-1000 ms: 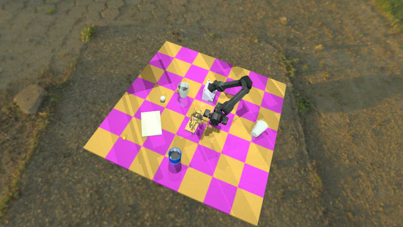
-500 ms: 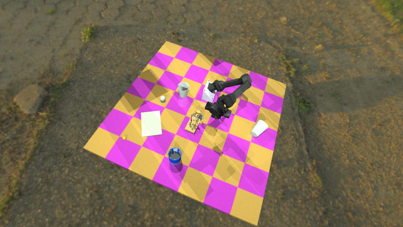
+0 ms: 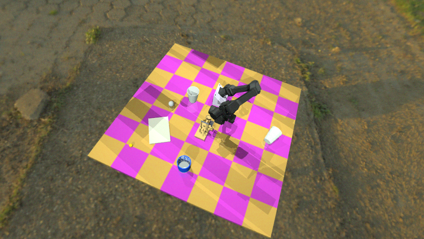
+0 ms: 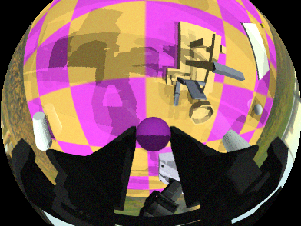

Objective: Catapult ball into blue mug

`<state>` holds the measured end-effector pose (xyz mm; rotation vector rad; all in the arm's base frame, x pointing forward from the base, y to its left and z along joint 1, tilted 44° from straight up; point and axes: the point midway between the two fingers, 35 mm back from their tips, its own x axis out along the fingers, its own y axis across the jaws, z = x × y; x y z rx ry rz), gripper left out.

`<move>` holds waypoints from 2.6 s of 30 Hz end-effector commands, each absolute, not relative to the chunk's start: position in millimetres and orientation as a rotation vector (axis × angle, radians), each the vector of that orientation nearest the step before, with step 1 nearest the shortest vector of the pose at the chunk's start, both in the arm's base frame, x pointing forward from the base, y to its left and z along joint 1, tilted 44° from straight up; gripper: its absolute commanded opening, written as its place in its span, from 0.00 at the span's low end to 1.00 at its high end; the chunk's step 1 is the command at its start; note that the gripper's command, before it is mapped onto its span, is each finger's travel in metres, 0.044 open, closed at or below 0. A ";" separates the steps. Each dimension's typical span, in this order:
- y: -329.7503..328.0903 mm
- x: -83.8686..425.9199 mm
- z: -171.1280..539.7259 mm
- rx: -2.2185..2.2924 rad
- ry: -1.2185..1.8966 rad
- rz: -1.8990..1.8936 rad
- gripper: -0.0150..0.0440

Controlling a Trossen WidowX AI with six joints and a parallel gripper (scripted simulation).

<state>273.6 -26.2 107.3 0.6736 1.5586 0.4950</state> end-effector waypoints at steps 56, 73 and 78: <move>-57.5 250.7 4.6 0.644 1.765 0.614 0.65; -148.3 299.6 63.1 0.621 1.508 0.330 1.00; -169.7 347.2 65.1 0.646 1.363 0.237 1.00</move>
